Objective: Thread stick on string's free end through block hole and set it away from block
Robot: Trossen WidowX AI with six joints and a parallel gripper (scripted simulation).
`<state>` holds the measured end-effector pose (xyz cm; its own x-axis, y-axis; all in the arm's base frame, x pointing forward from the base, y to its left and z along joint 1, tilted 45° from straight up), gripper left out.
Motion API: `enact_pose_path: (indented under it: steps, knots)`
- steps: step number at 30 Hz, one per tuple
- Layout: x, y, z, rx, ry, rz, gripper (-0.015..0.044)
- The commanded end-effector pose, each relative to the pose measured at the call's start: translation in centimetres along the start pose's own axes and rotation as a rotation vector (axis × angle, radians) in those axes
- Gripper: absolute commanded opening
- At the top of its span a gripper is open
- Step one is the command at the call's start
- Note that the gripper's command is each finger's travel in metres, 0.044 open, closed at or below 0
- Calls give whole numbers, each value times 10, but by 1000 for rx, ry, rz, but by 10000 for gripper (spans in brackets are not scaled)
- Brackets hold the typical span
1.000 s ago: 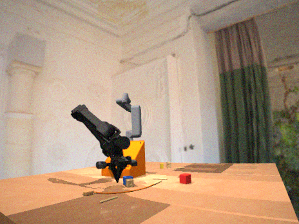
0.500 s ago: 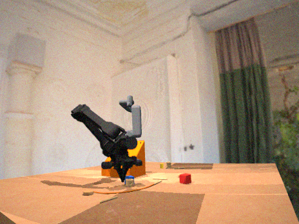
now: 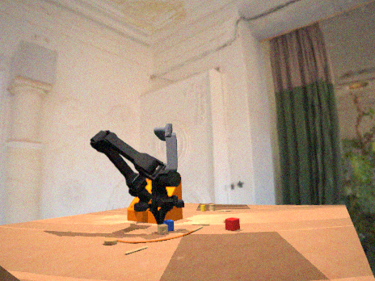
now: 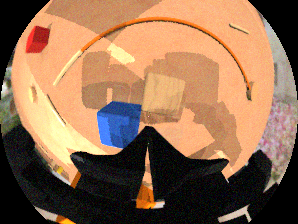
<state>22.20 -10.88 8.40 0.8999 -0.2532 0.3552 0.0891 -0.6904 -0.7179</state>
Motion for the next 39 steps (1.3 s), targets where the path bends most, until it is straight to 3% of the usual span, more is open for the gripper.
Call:
enact_pose_path:
  steps: [1, 15, 21, 26, 29, 39]
  knots:
    - [1, 0, 6, -4, 5, -5, 0]
    - [-1, -1, 29, -9, 4, -9, 0]
    - [-1, -47, 31, -7, 4, -8, 0]
    - [-1, -41, 33, 1, -3, -9, 0]
    - [5, -43, 37, 0, -146, -9, 79]
    - [47, -49, 64, -7, -1133, -8, 341]
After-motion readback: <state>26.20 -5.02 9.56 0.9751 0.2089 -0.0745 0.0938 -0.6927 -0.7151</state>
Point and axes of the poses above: the point midway between the two fingers, 35 mm back from their tips, its own y axis out along the fingers, its own z axis across the jaws, x = y × z, the point moved 2 cm from there along -y, back along the fingers, and after that the axes turned 3 degrees about -y, right-handed, at the moved point
